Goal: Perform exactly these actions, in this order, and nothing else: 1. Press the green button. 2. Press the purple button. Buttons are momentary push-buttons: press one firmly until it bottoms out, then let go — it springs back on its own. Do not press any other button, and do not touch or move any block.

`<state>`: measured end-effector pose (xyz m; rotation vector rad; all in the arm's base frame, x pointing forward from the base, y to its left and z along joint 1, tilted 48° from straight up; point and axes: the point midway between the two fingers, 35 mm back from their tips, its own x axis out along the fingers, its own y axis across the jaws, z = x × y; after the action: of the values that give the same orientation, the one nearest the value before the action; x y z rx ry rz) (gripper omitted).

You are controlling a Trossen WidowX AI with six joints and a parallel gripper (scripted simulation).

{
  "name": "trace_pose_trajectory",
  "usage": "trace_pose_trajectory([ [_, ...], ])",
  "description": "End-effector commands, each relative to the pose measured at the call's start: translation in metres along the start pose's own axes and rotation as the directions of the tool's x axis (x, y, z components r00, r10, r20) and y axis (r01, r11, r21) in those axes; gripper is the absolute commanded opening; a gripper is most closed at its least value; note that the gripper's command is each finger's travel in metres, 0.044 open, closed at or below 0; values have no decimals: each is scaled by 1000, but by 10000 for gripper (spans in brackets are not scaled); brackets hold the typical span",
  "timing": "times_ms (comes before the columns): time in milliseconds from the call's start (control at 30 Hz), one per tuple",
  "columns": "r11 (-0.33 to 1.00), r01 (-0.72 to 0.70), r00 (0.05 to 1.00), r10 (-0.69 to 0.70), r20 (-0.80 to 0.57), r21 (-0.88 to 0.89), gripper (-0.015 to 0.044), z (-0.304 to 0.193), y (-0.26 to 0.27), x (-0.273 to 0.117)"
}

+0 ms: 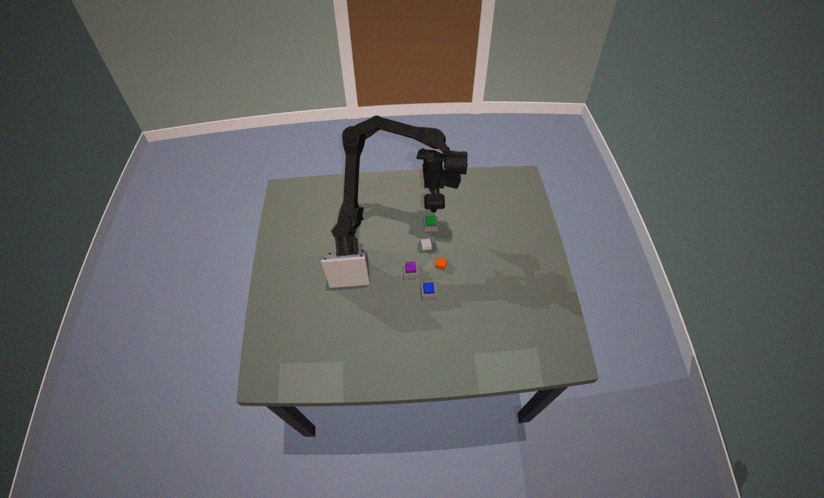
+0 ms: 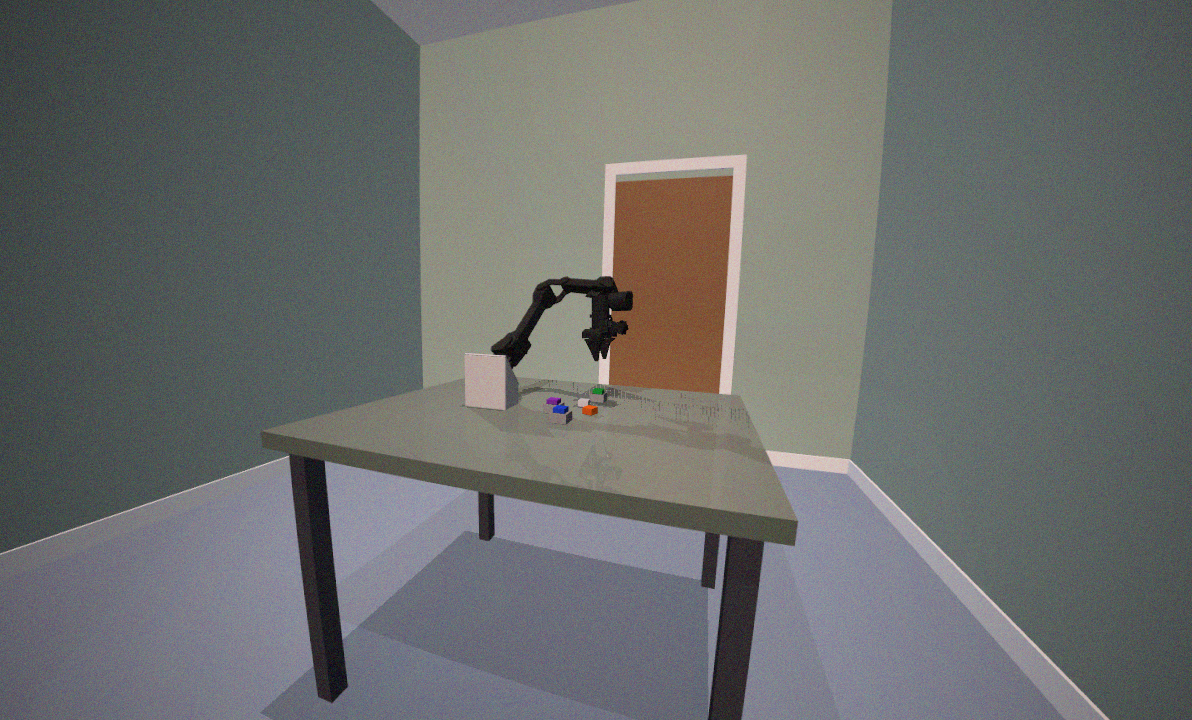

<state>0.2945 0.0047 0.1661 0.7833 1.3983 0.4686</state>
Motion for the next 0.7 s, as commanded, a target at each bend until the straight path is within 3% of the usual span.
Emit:
trace_pose_trajectory([
  [0,999,-24,999,22,-41,-44,400,-5,5,11],
  [33,999,-24,999,22,-41,-44,400,-5,5,11],
  [233,999,-26,999,24,-40,-45,242,-7,7,69],
  [500,999,-27,999,25,-40,-45,32,-7,7,72],
  [667,999,-27,999,25,-40,-45,20,-7,7,72],
])
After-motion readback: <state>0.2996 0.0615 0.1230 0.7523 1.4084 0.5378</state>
